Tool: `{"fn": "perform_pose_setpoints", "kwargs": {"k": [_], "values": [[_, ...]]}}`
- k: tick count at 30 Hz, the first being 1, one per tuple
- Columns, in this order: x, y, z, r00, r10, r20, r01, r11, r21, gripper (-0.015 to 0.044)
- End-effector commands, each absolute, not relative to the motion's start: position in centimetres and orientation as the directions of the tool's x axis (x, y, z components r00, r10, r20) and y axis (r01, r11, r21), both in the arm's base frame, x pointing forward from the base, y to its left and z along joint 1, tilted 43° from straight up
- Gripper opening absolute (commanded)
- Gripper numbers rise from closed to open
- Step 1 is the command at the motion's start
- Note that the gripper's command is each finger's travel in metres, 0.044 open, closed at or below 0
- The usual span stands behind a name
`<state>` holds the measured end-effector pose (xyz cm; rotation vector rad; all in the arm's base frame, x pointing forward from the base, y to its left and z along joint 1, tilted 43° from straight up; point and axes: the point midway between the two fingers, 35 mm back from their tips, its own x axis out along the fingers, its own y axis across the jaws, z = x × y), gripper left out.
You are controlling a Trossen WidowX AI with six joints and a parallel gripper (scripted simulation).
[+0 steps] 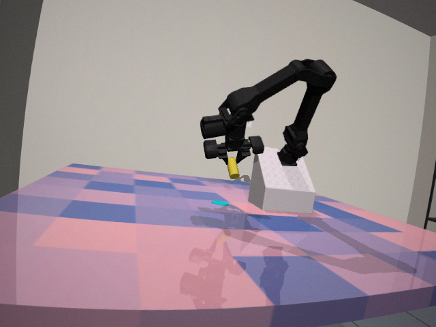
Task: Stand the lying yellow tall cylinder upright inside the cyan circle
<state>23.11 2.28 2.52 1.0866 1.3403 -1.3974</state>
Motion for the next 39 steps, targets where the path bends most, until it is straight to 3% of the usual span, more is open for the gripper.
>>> {"fn": "perform_pose_setpoints", "kwargs": {"k": [1,39], "values": [[23.2,2.2,2.7,-0.217,-0.058,-0.974,0.976,-0.030,-0.216,0.0105],[23.7,2.4,3.8,-0.146,-0.309,-0.940,0.989,-0.076,-0.129,0.0105]]}}
